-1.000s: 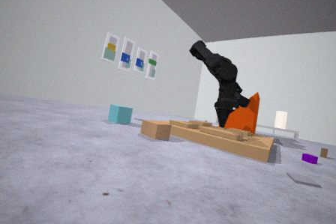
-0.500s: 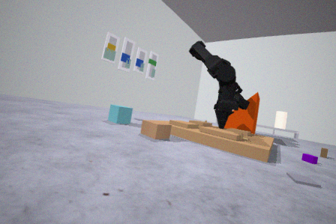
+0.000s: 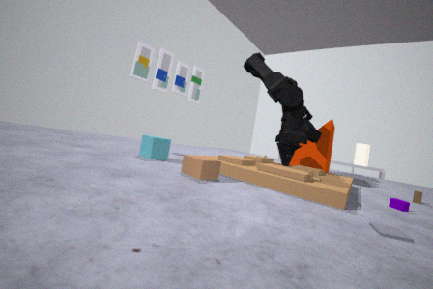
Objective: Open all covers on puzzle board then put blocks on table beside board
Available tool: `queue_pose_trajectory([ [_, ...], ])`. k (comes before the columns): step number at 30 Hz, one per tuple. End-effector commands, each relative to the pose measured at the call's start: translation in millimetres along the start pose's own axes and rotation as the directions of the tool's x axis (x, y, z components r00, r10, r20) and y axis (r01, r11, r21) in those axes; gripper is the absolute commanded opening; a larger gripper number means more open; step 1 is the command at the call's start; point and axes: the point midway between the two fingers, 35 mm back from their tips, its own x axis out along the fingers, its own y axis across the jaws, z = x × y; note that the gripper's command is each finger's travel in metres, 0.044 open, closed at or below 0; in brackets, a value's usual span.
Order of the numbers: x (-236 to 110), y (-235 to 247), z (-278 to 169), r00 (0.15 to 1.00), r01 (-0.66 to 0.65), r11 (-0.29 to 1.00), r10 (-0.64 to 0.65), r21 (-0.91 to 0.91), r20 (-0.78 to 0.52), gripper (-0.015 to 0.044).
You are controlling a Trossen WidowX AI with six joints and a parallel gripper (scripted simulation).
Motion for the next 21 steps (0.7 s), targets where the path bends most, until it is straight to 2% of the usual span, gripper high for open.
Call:
queue_pose_trajectory([
  [1, -0.1, -0.1, -0.1, 1.000, 0.000, 1.000, 0.000, 0.000, 0.000, 0.0090],
  [21, -16.5, -1.2, 0.8, 1.000, 0.000, 1.000, 0.000, -0.002, 0.001, 0.0080],
])
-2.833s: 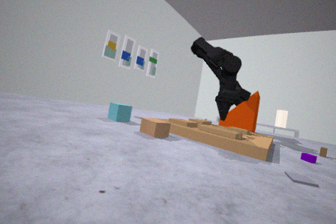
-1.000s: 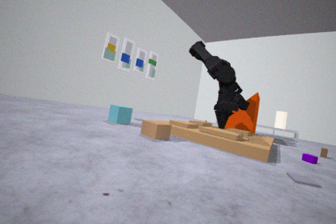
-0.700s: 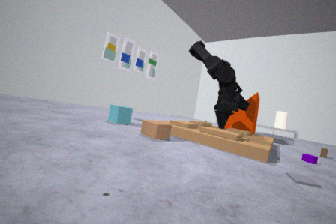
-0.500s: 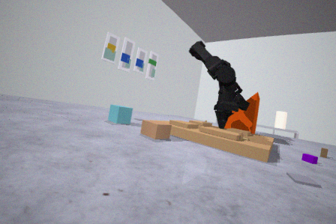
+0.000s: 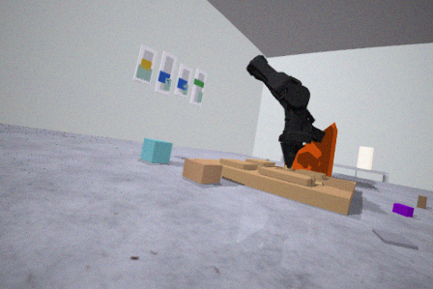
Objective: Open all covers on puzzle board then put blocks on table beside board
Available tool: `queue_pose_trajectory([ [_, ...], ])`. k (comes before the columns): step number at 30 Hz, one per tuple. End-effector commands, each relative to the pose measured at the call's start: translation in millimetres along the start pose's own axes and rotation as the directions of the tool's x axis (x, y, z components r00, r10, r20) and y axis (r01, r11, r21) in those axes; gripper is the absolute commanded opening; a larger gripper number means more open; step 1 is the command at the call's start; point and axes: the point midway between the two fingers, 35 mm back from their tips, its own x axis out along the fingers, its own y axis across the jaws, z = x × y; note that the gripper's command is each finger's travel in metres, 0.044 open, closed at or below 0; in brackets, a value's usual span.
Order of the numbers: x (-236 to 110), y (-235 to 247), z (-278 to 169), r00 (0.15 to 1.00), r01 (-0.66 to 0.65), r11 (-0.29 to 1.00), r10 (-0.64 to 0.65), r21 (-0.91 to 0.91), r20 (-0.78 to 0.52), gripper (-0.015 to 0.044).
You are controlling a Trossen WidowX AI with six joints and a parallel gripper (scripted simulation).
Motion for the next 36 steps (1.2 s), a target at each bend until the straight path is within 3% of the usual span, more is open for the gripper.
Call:
queue_pose_trajectory([
  [1, -6.0, -3.3, -1.2, 1.000, 0.009, 1.000, -0.009, 0.010, 0.005, 0.0080],
  [36, -62.4, -2.6, -0.6, 1.000, 0.007, 1.000, -0.007, 0.007, 0.003, 0.0080],
])
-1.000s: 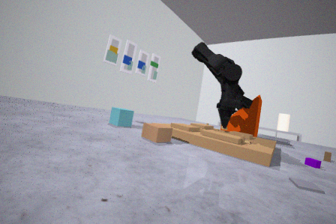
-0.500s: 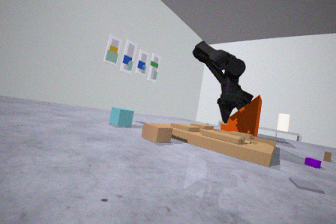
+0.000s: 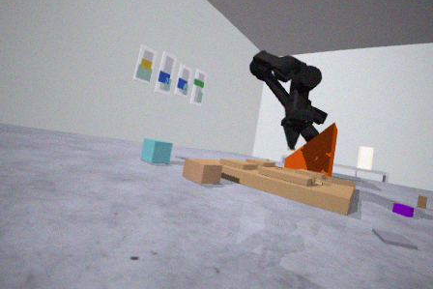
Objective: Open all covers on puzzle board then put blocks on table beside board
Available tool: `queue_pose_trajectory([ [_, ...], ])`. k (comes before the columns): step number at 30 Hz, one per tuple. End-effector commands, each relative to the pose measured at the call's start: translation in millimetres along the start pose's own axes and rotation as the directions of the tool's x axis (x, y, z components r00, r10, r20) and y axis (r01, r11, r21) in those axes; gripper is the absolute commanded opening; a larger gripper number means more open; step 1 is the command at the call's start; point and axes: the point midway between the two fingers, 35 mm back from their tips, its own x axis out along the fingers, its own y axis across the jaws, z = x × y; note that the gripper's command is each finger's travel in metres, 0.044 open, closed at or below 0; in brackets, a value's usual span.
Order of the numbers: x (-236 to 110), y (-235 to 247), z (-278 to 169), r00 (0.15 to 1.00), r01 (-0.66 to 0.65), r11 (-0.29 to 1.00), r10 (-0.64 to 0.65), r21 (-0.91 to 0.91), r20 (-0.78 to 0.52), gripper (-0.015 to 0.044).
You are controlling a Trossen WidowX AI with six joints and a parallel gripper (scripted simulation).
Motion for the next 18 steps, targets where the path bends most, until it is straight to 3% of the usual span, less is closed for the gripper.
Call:
queue_pose_trajectory([
  [1, -10.7, -2.2, -0.8, 1.000, 0.008, 1.000, -0.008, 0.010, 0.007, 0.0080],
  [18, -36.0, -26.5, 11.0, 1.000, 0.011, 1.000, -0.011, 0.010, 0.011, 0.0080],
])
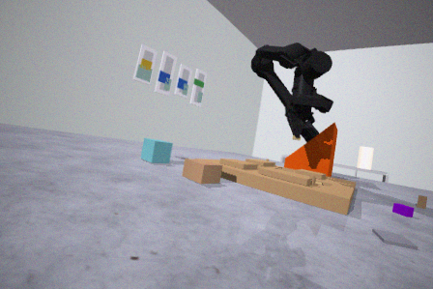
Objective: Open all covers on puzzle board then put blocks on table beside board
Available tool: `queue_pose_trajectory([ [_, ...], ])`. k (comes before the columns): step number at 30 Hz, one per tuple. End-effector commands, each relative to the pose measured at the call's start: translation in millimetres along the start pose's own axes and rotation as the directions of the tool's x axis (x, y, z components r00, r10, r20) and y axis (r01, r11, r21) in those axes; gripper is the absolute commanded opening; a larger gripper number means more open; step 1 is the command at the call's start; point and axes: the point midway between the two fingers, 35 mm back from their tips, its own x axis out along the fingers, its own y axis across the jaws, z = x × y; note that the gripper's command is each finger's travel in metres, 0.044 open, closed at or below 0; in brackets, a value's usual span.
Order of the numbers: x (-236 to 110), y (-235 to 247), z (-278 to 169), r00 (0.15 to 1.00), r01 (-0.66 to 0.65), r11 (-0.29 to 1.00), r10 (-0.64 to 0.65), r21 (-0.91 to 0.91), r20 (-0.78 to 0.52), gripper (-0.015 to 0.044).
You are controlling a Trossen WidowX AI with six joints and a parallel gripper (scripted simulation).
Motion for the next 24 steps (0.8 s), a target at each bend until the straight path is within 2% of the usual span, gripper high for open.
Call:
queue_pose_trajectory([
  [1, -3.6, -11.5, 6.0, 1.000, 0.000, 1.000, 0.000, 0.003, 0.008, 0.0080],
  [24, -15.5, -75.0, 58.1, 1.000, 0.007, 1.000, -0.007, 0.002, 0.017, 0.0080],
])
